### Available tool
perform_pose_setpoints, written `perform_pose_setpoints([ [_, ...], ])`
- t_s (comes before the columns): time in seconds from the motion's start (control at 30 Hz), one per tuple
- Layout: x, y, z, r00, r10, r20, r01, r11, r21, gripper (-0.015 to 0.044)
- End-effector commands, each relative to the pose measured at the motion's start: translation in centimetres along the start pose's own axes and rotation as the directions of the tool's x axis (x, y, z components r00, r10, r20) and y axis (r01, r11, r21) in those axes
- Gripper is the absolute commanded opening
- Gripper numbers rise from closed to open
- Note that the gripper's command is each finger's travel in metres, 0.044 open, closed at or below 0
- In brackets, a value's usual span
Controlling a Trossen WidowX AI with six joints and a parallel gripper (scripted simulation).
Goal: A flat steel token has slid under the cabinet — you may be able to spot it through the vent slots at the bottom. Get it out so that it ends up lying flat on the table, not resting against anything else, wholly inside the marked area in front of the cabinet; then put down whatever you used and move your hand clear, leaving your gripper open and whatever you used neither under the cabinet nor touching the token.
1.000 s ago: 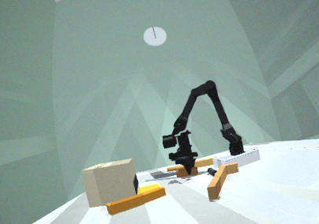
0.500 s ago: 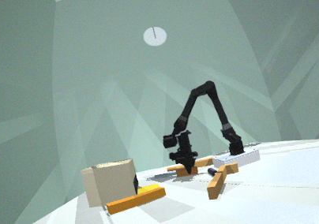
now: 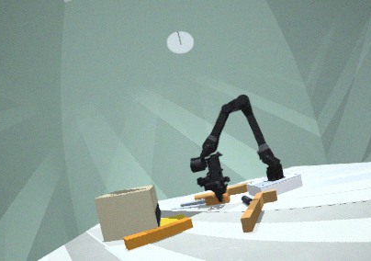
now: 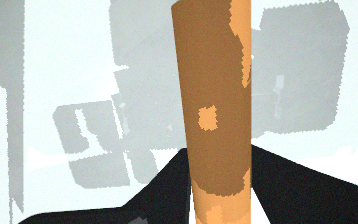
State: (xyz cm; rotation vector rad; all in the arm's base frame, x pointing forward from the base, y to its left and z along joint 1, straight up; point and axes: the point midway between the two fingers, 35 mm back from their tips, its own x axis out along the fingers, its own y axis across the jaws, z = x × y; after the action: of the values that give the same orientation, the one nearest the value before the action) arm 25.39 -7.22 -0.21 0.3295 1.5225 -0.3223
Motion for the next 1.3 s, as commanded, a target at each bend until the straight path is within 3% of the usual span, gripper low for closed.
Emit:
perform_pose_setpoints([
  [0.0,-0.1,-0.4,0.2,1.0,-0.001,0.003,0.0,1.0,0.007,0.0],
  [1.27,-0.1,-4.0,1.4,1.0,-0.004,0.004,0.004,1.0,0.007,0.0],
])
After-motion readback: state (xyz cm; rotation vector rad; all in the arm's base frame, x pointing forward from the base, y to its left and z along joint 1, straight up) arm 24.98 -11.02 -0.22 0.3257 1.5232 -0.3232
